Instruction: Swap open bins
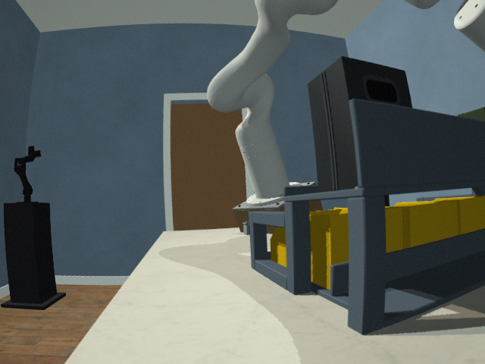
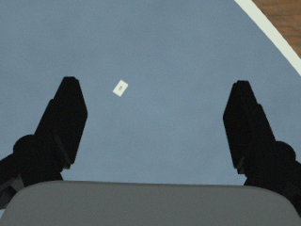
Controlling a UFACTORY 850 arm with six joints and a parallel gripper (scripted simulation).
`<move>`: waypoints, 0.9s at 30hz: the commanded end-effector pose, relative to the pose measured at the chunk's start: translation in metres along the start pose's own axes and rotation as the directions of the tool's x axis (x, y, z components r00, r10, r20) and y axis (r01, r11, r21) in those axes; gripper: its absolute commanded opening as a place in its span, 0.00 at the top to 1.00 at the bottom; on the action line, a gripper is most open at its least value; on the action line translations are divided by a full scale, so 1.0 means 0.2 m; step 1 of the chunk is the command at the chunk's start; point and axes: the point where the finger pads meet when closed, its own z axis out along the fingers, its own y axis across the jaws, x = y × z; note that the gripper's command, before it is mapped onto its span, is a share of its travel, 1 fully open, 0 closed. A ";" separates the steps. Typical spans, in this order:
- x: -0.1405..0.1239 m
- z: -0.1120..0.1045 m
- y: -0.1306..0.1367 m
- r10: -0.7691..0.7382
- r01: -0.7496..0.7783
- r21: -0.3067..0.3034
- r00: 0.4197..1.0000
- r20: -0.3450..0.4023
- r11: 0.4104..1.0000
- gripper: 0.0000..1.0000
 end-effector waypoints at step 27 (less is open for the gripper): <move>-0.37 -0.28 -0.32 -0.002 0.002 0.002 1.000 0.000 1.000 0.00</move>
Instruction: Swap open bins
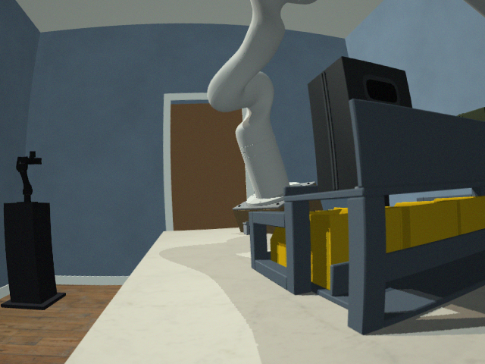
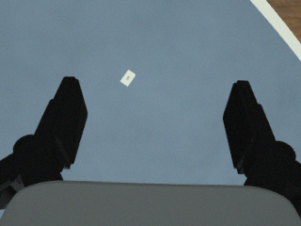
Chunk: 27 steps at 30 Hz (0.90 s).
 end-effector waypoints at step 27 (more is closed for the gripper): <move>-0.07 -0.10 -0.03 0.040 -0.039 0.007 0.999 -0.026 0.999 0.00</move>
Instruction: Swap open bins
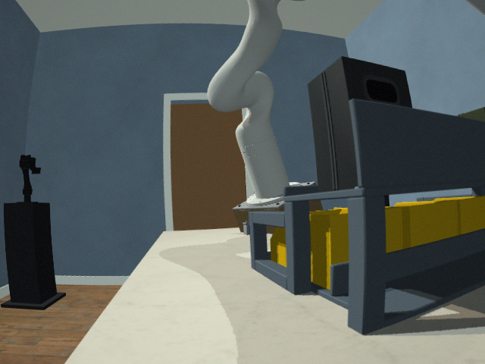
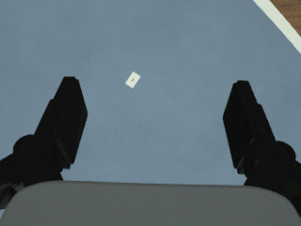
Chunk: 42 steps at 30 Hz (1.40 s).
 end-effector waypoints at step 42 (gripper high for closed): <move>0.03 -0.83 0.70 0.732 -0.648 0.342 0.579 -0.360 0.681 0.00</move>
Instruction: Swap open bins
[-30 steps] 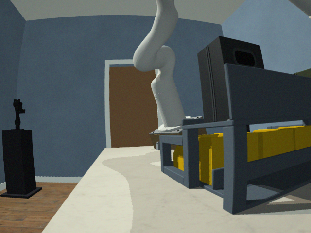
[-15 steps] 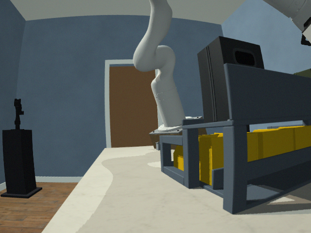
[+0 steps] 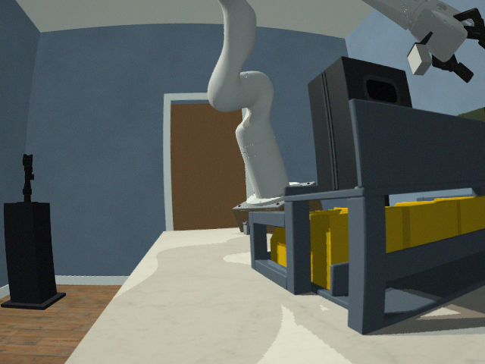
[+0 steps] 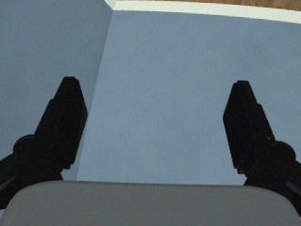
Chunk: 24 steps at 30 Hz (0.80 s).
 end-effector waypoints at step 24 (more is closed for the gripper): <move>0.69 -0.71 0.33 0.721 -0.634 0.343 0.606 -0.337 0.693 0.00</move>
